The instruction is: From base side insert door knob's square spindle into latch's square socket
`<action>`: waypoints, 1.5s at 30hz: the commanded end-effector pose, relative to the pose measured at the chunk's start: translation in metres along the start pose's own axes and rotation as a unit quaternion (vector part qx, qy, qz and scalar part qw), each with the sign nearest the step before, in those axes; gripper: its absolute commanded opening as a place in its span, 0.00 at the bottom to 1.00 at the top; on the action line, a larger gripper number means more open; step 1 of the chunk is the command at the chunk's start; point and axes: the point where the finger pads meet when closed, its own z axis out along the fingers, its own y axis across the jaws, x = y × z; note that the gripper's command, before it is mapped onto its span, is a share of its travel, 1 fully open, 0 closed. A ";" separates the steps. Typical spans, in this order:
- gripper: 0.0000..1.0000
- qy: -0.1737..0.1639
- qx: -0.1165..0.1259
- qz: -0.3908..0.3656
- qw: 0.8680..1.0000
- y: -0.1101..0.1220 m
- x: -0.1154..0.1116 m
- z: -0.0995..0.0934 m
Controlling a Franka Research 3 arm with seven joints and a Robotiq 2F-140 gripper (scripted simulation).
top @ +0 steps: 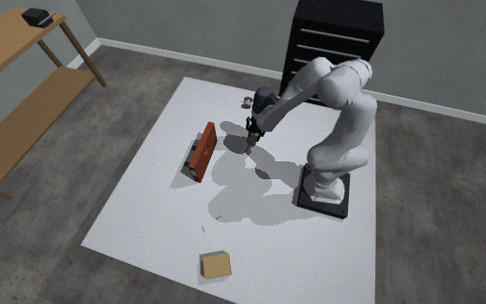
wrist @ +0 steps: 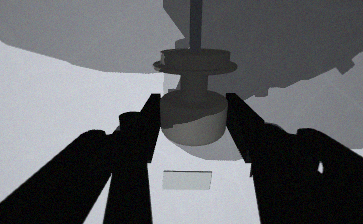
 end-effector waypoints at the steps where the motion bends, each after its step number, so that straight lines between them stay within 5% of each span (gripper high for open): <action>1: 0.42 0.000 0.000 -0.003 1.000 0.001 -0.001 -0.008; 45: 0.42 0.000 0.000 -0.003 1.000 0.006 -0.001 -0.066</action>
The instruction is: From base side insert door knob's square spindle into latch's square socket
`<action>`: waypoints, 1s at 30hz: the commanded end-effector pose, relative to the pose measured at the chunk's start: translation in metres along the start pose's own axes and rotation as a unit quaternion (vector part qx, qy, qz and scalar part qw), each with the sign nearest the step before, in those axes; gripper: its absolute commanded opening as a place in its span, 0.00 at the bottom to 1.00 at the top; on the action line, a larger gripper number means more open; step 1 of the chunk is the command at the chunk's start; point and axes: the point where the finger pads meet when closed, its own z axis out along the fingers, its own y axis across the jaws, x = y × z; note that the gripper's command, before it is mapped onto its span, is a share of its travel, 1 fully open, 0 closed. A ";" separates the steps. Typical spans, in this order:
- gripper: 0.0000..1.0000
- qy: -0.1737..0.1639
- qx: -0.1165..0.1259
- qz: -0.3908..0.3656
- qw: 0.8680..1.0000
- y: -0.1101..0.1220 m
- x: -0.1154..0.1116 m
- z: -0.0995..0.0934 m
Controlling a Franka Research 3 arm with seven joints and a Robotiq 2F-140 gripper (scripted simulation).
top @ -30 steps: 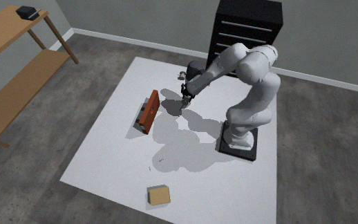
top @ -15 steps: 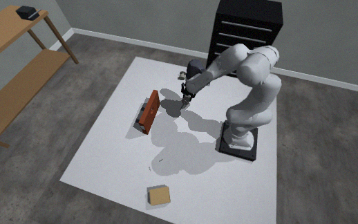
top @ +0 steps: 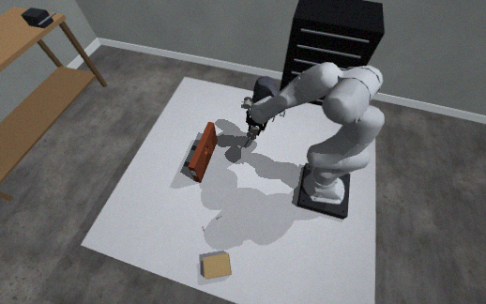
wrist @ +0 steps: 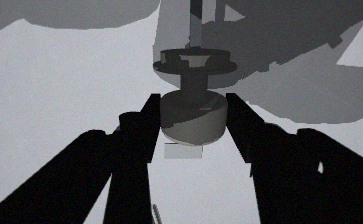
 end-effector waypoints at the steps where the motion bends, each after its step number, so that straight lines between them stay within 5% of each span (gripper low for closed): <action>1: 0.42 0.003 0.001 -0.015 1.000 0.000 0.000 -0.002; 30: 0.42 0.003 0.001 -0.034 0.999 0.001 0.002 -0.002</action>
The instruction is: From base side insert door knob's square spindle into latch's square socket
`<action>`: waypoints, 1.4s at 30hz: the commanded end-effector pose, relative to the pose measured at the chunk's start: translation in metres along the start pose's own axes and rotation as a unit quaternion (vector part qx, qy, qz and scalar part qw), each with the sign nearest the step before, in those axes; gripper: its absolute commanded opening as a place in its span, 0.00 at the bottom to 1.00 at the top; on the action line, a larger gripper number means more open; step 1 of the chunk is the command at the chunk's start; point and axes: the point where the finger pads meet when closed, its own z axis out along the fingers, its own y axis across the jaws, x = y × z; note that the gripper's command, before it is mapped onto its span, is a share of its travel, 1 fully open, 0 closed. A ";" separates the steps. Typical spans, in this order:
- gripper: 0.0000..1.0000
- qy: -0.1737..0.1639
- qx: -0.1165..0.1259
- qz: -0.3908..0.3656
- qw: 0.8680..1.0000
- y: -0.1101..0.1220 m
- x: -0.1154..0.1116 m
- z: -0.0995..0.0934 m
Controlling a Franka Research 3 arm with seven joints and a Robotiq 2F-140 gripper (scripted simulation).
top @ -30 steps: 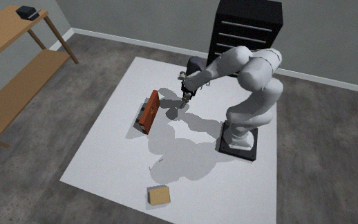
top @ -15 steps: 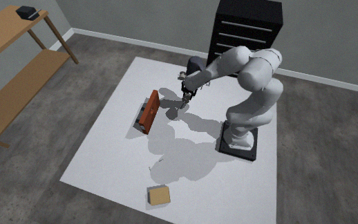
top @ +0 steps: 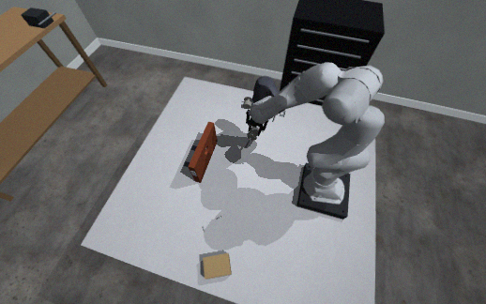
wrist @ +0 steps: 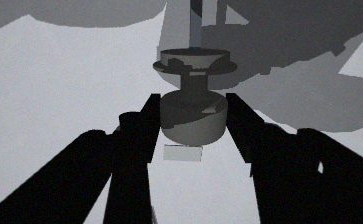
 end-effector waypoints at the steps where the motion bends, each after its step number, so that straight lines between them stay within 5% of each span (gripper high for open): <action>1: 0.42 -0.001 -0.002 -0.018 1.000 0.003 0.000 -0.002; 18: 0.42 0.003 0.003 -0.214 0.977 0.011 0.018 -0.004; 32: 0.42 0.004 0.016 -0.455 0.890 0.025 0.055 -0.007; 34: 0.42 0.004 0.016 -0.455 0.890 0.025 0.055 -0.007; 35: 0.42 0.005 0.017 -0.494 0.869 0.026 0.058 -0.007; 42: 0.42 0.004 0.025 -0.587 0.809 0.033 0.083 -0.009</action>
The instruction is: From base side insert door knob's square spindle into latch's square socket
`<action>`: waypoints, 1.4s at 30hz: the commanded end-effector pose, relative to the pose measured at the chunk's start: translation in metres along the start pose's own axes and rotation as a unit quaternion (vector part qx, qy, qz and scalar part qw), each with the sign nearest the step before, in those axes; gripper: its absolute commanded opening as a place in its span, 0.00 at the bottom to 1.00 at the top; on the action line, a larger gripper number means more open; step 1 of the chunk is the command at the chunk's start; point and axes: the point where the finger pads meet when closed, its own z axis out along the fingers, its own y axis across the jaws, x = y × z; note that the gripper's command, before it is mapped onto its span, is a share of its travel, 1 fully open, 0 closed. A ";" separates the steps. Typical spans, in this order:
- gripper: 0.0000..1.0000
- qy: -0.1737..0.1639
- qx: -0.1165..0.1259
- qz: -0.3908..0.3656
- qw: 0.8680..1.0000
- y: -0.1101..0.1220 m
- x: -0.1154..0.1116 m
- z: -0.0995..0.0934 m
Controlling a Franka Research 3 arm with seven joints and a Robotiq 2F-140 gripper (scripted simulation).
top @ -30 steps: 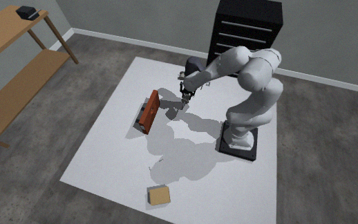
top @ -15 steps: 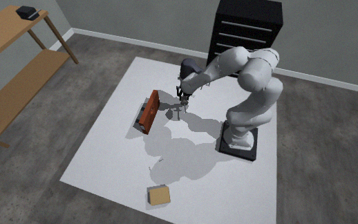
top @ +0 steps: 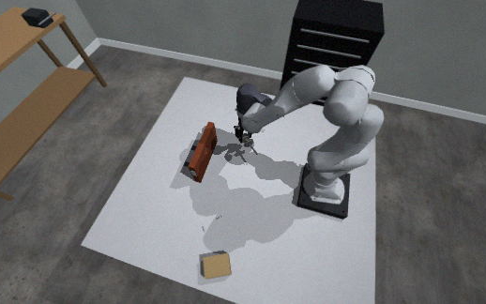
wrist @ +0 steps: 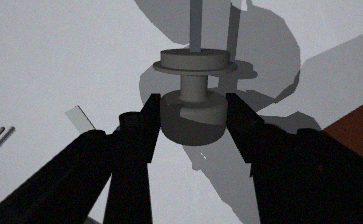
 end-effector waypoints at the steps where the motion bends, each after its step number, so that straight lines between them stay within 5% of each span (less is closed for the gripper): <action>1: 0.42 0.002 -0.010 -0.139 0.990 0.012 0.004 -0.003; 9: 0.42 0.001 -0.003 -0.239 0.971 0.033 0.012 -0.007; 24: 0.42 0.001 0.015 -0.493 0.870 0.083 0.035 -0.015; 26: 0.42 0.001 0.015 -0.493 0.870 0.083 0.035 -0.015; 27: 0.42 0.002 0.017 -0.530 0.848 0.086 0.036 -0.016; 41: 0.42 0.006 0.033 -0.702 0.711 0.118 0.056 -0.023; 42: 0.42 0.006 0.033 -0.702 0.711 0.118 0.056 -0.023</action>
